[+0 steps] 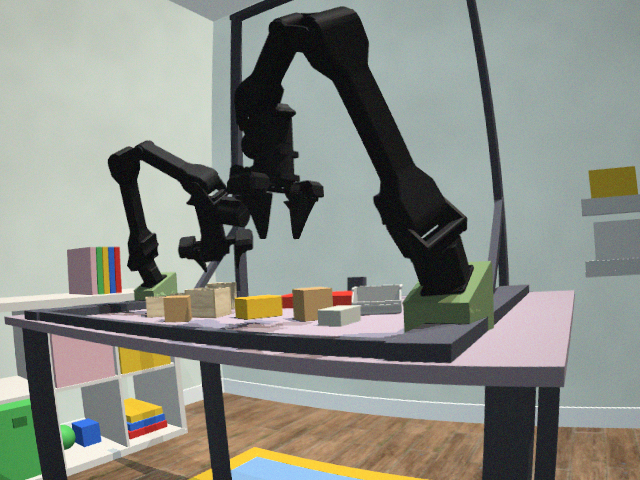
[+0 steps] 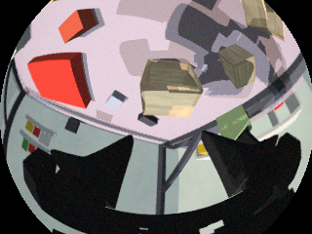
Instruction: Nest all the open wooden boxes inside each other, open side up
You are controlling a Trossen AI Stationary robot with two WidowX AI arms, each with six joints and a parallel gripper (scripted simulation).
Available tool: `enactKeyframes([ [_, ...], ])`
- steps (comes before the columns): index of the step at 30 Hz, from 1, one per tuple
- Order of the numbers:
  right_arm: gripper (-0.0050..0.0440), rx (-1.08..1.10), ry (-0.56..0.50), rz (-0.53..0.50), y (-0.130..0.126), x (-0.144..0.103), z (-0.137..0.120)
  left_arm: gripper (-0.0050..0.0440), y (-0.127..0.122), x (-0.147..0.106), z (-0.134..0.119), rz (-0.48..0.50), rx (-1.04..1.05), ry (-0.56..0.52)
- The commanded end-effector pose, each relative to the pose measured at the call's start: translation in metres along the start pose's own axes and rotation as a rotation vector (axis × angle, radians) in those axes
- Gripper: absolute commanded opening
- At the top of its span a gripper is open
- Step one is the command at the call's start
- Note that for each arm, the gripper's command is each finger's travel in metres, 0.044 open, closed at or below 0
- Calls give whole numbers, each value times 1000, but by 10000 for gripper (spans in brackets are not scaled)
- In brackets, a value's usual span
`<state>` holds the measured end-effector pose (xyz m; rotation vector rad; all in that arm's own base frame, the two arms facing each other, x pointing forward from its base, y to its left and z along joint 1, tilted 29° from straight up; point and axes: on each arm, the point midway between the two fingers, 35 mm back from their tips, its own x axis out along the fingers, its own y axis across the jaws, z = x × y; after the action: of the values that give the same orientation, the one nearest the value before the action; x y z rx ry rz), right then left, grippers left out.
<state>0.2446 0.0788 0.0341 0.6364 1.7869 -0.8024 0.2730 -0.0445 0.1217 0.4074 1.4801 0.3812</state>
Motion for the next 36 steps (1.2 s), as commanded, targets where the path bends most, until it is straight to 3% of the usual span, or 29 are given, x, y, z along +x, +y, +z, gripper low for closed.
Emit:
enactKeyframes([
  [1,400,110,17,22,3,-5,0,400,2,-4,1,-4,-10,-15],
  [8,400,118,14,24,2,-5,-1,400,2,-4,1,-4,-10,-15],
  [12,400,120,17,7,0,14,12,400,2,-4,1,-4,-10,-15],
  [17,400,120,17,6,-5,55,44,400,2,-4,1,-4,-10,-15],
  [36,400,120,17,5,-7,70,56,400,2,-4,1,-4,-10,-15],
])
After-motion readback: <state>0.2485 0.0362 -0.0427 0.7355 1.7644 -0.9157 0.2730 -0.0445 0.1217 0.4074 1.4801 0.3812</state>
